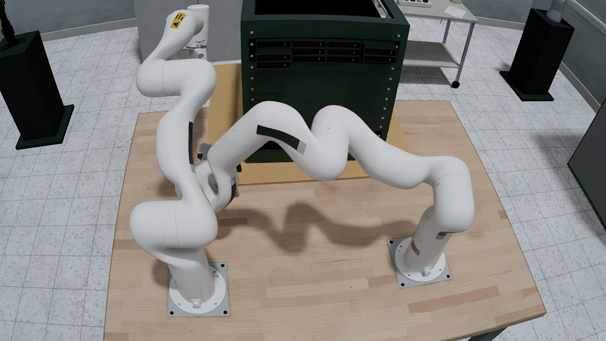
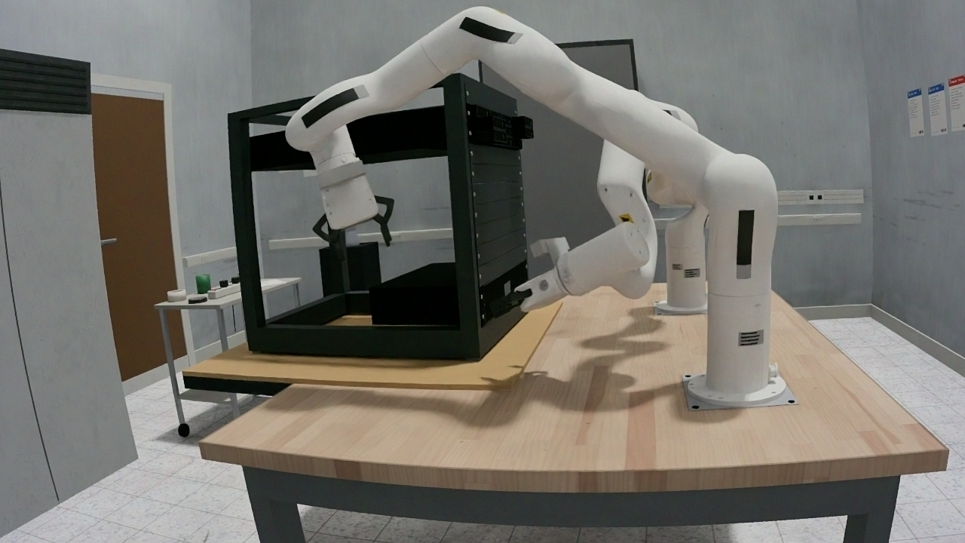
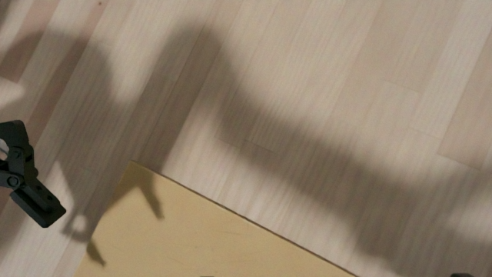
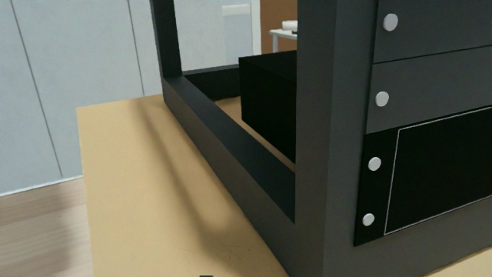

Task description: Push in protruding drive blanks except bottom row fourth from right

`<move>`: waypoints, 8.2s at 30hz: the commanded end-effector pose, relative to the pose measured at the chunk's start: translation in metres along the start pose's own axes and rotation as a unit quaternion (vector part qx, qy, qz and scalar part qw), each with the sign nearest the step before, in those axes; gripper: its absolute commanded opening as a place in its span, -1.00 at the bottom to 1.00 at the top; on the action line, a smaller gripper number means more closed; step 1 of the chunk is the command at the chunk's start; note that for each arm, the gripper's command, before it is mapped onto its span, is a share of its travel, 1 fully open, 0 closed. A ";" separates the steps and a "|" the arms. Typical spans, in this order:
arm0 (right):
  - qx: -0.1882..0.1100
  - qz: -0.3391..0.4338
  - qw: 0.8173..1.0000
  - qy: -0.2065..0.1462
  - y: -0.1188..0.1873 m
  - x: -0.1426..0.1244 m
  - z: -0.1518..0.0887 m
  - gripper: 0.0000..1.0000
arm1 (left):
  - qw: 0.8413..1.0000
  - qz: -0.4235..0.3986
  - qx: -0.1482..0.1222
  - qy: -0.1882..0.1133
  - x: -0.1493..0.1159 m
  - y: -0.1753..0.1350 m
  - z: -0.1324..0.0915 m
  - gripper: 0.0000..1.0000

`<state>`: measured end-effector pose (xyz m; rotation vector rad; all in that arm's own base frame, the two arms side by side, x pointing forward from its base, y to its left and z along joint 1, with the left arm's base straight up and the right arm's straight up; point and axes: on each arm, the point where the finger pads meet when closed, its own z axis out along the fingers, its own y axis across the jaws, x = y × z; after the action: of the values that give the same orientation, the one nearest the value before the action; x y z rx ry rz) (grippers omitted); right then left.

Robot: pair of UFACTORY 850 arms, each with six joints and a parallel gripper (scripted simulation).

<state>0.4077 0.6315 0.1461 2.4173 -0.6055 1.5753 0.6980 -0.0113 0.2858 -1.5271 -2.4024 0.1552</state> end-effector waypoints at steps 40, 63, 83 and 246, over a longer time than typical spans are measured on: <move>0.000 0.001 1.000 0.000 -0.001 0.001 -0.001 1.00 | 0.999 0.032 -0.003 -0.035 0.137 0.016 -0.023 1.00; 0.006 0.013 1.000 0.000 0.004 0.007 -0.004 1.00 | 0.992 0.086 -0.031 -0.082 0.378 -0.031 -0.034 1.00; 0.045 0.101 0.994 0.001 0.048 0.053 -0.028 1.00 | 0.984 0.129 -0.069 -0.102 0.548 -0.144 -0.018 1.00; 0.278 0.627 0.727 0.009 0.349 0.373 -0.144 1.00 | 0.964 0.217 -0.141 -0.064 0.672 -0.475 0.060 1.00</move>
<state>0.2487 0.2984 0.5247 2.3247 -2.4396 2.4401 0.0015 0.3914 0.4672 -2.2267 -2.2182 0.0021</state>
